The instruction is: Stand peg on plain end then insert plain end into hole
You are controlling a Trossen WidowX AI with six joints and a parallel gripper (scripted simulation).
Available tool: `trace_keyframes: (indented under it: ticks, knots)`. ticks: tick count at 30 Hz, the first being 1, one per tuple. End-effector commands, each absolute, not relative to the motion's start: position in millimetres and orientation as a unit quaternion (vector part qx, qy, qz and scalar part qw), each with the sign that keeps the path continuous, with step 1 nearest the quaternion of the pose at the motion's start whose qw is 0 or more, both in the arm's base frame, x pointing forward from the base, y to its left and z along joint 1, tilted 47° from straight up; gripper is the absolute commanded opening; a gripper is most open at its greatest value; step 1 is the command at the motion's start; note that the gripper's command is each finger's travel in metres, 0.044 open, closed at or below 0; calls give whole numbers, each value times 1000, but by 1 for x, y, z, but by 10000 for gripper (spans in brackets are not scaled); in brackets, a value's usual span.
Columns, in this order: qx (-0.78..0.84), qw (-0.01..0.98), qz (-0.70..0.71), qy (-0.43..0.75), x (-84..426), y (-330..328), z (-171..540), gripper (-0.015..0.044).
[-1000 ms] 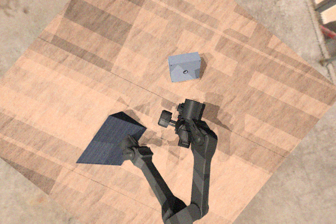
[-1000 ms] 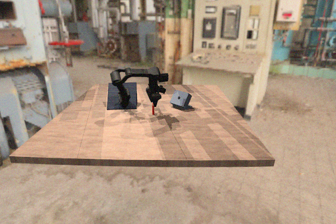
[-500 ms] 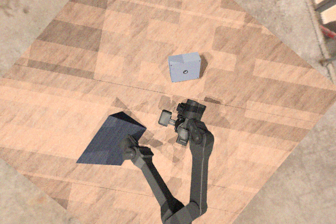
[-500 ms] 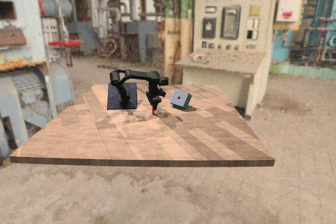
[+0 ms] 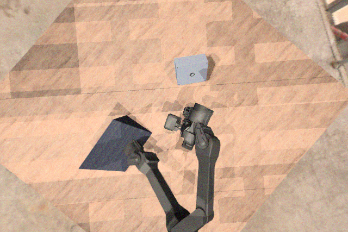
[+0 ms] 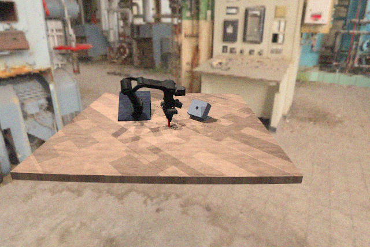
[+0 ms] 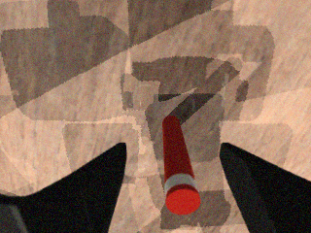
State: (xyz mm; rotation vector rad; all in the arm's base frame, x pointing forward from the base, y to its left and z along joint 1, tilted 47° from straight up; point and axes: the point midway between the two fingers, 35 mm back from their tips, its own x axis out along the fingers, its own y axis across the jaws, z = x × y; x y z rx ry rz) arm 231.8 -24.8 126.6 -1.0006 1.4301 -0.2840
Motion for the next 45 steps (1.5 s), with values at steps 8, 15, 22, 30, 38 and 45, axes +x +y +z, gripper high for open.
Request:
trace_keyframes:
  ticks: [8,15,22,30,38,45]
  knots:
    - [-437,634,-125,626,232,-25,126,33]
    - [-437,634,-124,626,232,-24,127,0]
    - [-434,641,-122,622,230,-9,140,0]
    - [-431,648,-120,616,225,12,160,0]
    - [-428,654,-122,612,220,31,179,0]
    - [-410,665,-117,613,222,33,176,0]
